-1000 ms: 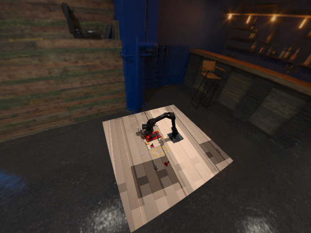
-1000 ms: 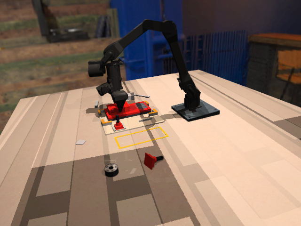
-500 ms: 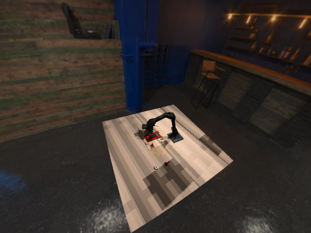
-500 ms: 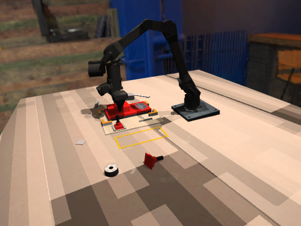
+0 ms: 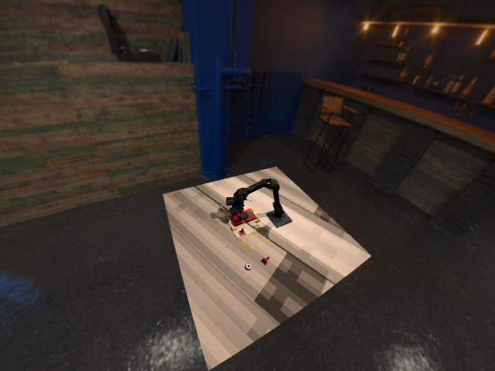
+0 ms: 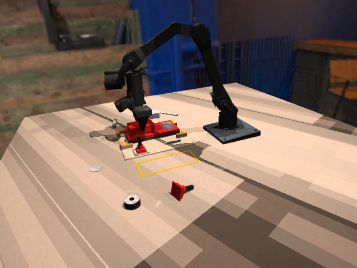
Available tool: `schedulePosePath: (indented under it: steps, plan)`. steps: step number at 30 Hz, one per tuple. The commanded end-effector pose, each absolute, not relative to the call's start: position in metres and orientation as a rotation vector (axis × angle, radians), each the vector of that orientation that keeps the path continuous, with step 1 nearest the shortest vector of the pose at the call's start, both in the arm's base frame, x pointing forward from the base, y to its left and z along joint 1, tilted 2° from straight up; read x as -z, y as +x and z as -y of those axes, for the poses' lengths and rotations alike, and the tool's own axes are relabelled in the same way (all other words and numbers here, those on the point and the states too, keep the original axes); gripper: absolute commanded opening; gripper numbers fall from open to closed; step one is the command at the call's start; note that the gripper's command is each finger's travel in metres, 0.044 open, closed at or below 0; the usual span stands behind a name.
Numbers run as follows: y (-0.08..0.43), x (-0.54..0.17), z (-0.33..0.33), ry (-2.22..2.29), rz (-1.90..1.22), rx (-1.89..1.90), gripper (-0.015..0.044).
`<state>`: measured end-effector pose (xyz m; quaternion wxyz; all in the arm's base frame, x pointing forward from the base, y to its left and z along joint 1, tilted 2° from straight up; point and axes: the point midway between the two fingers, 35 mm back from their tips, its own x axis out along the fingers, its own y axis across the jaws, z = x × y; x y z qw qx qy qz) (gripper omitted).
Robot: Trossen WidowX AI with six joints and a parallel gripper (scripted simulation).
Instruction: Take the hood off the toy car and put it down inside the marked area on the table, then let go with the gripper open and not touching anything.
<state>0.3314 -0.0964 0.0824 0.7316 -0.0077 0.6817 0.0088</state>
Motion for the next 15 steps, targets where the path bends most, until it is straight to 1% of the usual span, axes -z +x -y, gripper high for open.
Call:
schedulePosePath:
  steps: [1,15]
  plan:
    - [0.3331,-0.0887,0.0972,-0.020,-1.490,-0.017,0.0000]
    - [0.3324,-0.0977,0.0971,-0.020,-1.490,-0.017,0.0000]
